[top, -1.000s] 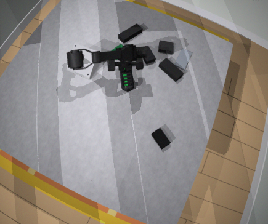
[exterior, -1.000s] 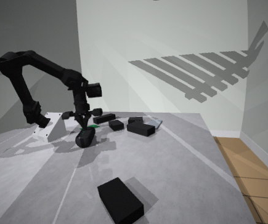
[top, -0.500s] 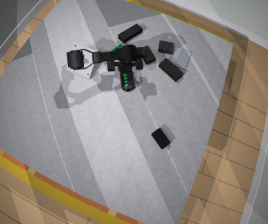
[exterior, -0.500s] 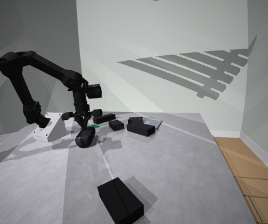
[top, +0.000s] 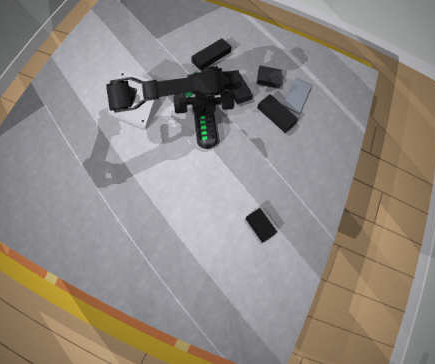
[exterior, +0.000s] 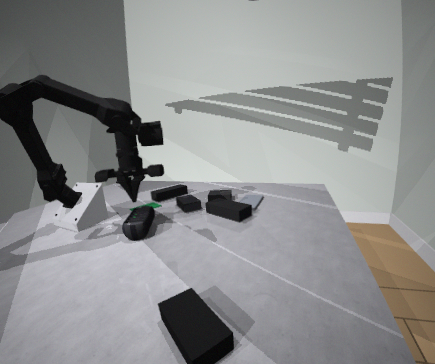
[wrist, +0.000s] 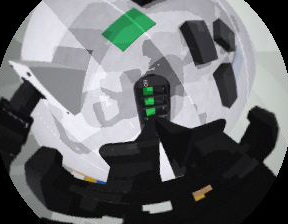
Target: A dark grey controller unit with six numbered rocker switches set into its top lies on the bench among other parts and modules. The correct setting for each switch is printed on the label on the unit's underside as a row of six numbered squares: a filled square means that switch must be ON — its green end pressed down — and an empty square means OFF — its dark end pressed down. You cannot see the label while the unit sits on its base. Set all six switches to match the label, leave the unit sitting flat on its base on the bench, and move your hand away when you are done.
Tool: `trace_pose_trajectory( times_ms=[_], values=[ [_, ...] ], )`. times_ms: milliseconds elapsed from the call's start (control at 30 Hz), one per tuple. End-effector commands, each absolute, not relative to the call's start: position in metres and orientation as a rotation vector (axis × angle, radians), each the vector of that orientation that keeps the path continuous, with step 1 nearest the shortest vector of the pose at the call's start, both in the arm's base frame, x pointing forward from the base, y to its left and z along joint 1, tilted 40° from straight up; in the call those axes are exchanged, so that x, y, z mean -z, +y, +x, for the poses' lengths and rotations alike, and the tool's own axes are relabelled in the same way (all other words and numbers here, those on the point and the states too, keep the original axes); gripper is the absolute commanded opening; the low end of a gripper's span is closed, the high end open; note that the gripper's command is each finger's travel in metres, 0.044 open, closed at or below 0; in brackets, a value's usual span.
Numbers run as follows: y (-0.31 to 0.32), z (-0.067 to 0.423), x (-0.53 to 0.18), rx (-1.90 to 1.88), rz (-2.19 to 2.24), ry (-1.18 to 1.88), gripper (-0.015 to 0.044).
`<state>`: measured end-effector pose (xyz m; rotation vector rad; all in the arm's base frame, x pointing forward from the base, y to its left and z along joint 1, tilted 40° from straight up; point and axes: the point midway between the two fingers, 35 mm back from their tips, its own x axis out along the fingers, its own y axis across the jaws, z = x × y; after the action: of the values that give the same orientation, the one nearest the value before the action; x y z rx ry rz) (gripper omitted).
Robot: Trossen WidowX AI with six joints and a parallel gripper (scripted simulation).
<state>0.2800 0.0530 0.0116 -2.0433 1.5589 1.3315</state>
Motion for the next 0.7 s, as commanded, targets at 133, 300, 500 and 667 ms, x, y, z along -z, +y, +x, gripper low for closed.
trace_pose_trajectory(
  times_ms=[133,300,500,667],
  values=[
    [0.036,0.293,-0.028,-1.311,-2.04,1.56,0.0],
    [0.032,0.294,-0.023,-1.311,-2.04,1.56,0.0],
    [0.026,0.294,-0.015,-1.311,-2.041,1.56,0.0],
    [0.02,0.294,-0.009,-1.31,-2.041,1.56,0.0]
  ],
)
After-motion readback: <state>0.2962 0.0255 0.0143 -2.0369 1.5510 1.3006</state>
